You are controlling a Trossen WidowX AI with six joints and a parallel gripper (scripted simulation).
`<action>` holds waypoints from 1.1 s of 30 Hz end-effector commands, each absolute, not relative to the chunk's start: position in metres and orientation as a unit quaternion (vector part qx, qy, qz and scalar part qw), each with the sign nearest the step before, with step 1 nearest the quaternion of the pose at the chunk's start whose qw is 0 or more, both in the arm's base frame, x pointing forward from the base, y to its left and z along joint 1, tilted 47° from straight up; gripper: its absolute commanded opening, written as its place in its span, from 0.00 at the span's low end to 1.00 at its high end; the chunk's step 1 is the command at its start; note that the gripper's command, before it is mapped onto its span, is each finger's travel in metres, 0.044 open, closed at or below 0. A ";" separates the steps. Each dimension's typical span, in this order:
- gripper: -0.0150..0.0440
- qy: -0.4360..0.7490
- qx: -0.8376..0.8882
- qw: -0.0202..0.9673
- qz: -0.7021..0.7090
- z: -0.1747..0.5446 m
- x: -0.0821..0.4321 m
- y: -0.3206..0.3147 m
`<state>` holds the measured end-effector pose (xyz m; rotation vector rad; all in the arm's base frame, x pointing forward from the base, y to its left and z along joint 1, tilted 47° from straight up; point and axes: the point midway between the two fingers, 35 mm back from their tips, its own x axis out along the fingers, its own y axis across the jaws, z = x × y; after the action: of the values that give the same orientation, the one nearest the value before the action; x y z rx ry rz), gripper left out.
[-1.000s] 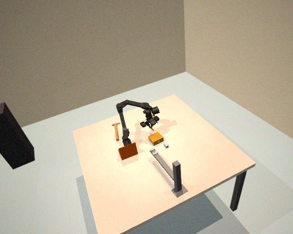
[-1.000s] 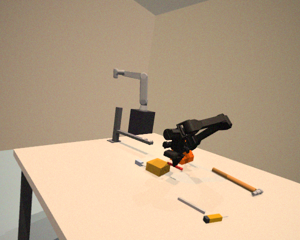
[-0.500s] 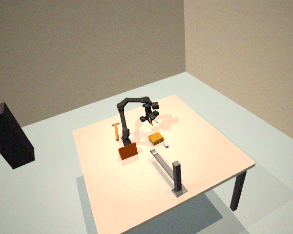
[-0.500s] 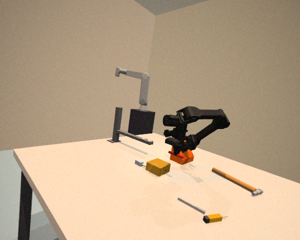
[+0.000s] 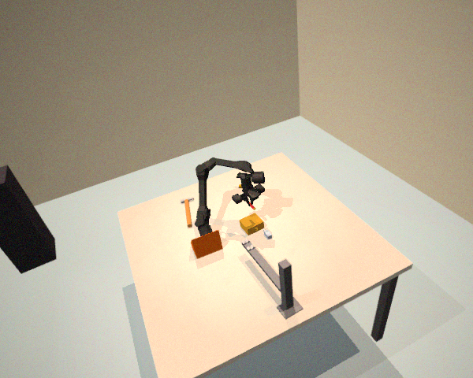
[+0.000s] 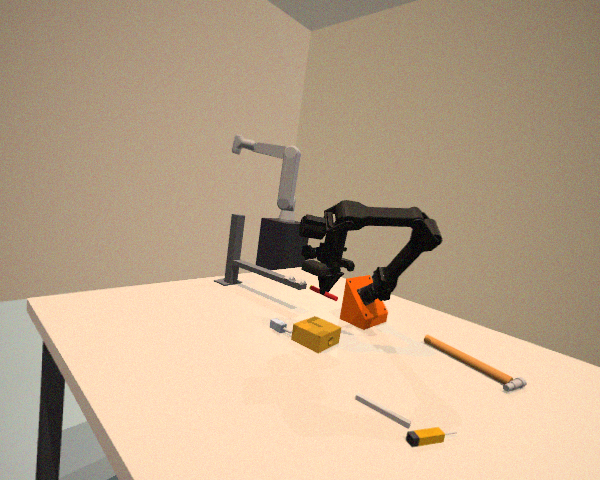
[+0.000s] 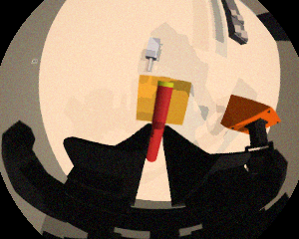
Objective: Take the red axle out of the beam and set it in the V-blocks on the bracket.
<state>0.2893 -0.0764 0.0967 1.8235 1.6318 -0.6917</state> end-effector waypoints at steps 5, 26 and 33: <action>0.25 0.612 0.681 0.300 -0.269 0.054 0.273 -0.122; 0.25 0.623 0.679 0.291 -0.257 -0.059 0.180 -0.206; 0.25 0.627 0.682 0.287 -0.243 -0.087 0.148 -0.214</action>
<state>0.1565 -0.2132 -0.0786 1.8287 1.6642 -0.6652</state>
